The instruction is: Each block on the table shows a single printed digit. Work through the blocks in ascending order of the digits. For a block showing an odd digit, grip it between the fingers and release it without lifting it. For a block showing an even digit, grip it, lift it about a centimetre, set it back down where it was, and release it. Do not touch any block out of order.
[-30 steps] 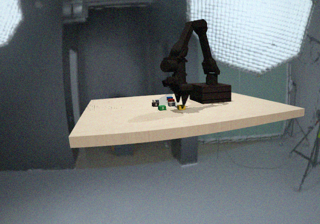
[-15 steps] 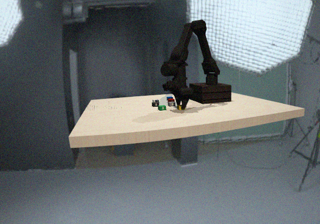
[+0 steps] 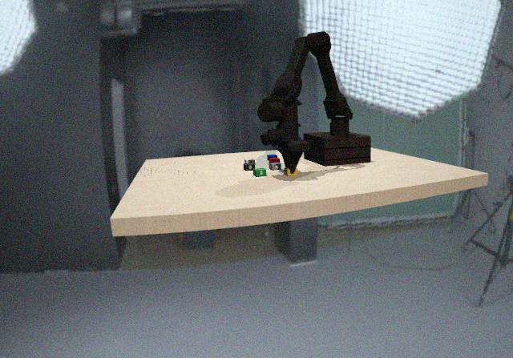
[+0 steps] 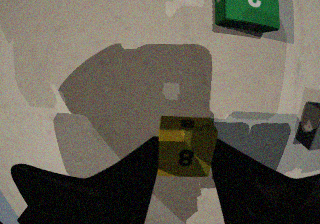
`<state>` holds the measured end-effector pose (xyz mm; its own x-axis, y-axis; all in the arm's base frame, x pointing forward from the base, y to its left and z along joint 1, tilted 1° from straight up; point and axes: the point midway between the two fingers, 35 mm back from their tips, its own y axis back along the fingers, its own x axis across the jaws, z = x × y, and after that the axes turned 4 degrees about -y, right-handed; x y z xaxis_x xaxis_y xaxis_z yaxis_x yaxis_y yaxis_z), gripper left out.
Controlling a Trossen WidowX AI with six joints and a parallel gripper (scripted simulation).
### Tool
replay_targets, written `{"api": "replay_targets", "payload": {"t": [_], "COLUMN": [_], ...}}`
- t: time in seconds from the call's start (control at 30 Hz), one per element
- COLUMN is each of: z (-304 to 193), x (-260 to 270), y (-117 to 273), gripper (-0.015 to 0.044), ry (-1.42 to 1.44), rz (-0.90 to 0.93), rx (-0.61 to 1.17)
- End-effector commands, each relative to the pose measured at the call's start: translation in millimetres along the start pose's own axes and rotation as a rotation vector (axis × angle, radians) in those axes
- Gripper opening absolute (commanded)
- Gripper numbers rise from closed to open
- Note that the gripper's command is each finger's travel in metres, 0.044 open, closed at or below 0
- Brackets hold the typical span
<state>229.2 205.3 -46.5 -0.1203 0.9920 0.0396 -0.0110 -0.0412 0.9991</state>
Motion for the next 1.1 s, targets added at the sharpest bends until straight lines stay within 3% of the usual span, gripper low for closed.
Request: {"api": "replay_targets", "payload": {"t": [0.0, 1.07], "z": [0, 1], "x": [-1, 0], "y": [0, 15], "gripper": [0.012, 0.012], "ry": [-0.005, -0.005], "rz": [-0.004, -0.004], "rx": [-0.004, -0.004]}}
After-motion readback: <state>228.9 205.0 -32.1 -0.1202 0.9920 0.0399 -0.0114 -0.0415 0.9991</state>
